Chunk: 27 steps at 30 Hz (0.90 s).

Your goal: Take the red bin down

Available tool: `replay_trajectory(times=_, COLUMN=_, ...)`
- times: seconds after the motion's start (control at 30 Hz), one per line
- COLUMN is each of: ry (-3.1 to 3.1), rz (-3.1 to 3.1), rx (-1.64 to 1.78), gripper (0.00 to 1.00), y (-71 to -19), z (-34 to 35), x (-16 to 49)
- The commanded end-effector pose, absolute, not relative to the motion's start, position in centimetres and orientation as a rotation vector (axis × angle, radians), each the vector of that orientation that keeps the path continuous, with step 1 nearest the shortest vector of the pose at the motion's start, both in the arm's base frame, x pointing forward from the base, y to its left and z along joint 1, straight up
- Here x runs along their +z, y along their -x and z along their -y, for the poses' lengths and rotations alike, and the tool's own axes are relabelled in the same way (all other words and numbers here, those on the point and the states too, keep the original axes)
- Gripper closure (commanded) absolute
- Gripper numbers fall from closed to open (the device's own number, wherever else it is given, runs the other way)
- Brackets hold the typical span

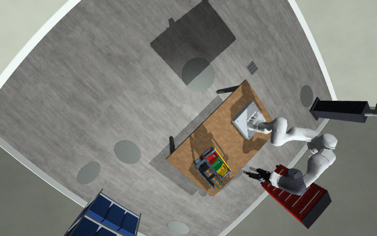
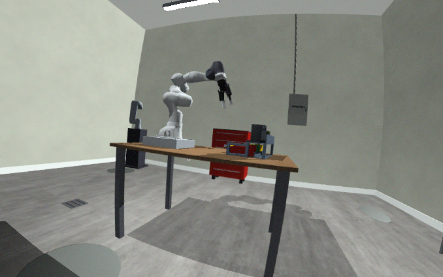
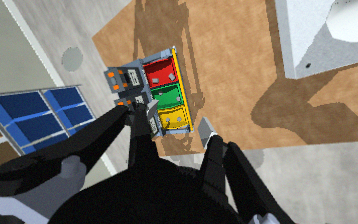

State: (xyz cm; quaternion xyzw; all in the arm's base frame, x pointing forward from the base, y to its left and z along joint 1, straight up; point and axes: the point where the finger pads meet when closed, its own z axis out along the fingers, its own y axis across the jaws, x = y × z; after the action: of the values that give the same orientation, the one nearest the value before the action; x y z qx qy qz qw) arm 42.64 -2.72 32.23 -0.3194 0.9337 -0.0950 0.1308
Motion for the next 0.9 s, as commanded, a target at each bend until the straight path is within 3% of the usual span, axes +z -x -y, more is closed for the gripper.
replay_trajectory(times=0.0, ry=0.790, rz=-2.745, rx=-0.257, gripper=0.43, y=-42.61, z=2.63, x=32.22)
replay_trajectory(times=0.87, ry=0.268, rz=-2.811, rx=-0.190, gripper=0.43, y=-42.60, z=2.49, x=32.18)
